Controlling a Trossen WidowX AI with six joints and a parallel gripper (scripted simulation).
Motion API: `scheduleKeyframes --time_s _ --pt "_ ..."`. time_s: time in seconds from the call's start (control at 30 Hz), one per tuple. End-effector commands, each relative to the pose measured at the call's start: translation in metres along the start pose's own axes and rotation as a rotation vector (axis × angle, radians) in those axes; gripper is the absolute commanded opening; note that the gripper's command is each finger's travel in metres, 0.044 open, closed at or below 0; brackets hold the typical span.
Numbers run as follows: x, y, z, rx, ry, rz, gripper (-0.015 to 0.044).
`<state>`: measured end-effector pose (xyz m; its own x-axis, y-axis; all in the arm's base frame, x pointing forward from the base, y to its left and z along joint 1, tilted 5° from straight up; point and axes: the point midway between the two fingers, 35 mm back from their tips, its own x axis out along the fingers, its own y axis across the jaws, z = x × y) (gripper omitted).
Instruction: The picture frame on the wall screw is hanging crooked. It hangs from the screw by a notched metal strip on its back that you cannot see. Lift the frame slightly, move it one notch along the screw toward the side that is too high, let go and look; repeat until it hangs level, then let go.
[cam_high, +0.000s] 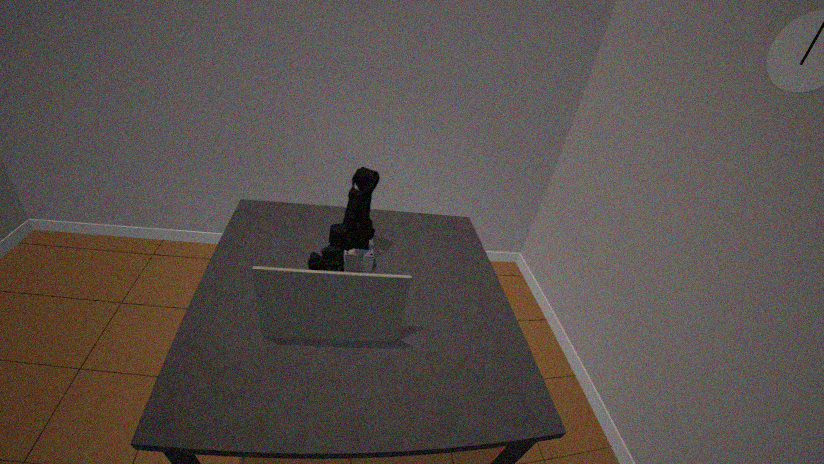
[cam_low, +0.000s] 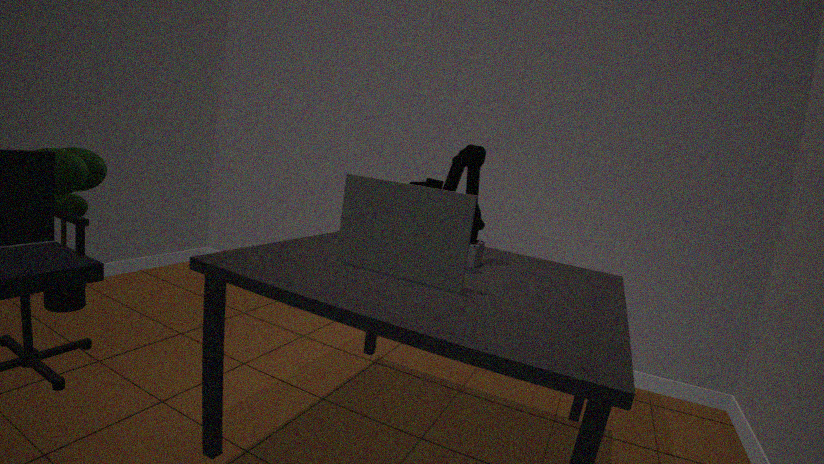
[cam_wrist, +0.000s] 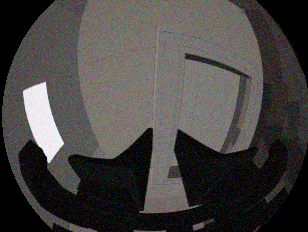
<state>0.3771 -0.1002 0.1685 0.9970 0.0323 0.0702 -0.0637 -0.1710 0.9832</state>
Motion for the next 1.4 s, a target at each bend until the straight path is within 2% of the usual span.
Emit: scheduleKeyframes --time_s 0.0,1.37 --pt "0.0001 0.0108 0.0001 -0.015 0.002 0.025 0.0" --pt "0.0 0.0186 0.0 -0.015 0.002 0.025 0.0"
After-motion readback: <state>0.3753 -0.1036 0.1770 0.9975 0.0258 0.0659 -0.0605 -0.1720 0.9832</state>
